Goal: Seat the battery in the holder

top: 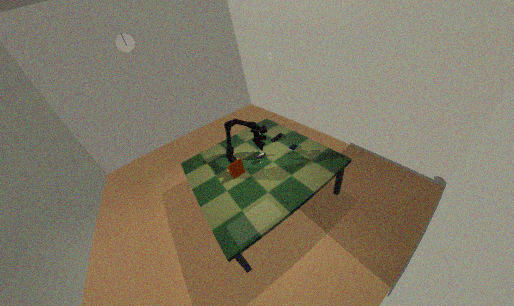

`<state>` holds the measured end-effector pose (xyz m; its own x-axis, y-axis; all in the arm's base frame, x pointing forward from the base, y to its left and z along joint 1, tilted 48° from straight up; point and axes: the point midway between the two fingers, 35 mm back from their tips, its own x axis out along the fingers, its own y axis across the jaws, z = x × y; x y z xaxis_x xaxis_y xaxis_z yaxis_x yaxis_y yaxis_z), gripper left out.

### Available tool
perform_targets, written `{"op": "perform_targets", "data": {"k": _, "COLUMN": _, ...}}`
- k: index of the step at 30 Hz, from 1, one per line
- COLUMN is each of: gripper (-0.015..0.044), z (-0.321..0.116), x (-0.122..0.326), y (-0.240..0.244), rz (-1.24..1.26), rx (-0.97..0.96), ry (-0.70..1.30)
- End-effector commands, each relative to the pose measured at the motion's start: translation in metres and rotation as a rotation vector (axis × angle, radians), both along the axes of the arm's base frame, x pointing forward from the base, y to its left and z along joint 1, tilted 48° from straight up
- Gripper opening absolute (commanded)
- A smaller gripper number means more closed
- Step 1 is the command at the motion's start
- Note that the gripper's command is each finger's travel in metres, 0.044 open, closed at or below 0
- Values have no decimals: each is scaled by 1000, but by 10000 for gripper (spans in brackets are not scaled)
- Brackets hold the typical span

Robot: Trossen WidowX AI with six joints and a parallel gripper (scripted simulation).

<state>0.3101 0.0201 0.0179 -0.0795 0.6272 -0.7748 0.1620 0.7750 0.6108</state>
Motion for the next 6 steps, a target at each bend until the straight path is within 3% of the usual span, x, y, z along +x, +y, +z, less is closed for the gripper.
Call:
{"op": "perform_targets", "data": {"k": 1, "gripper": 440, "z": 1, "x": 0, "y": -1, "rz": 3, "rx": -5, "ry": -3}}
{"op": "perform_targets", "data": {"k": 6, "gripper": 440, "z": 1, "x": 0, "y": -1, "rz": 3, "rx": -5, "ry": -3}}
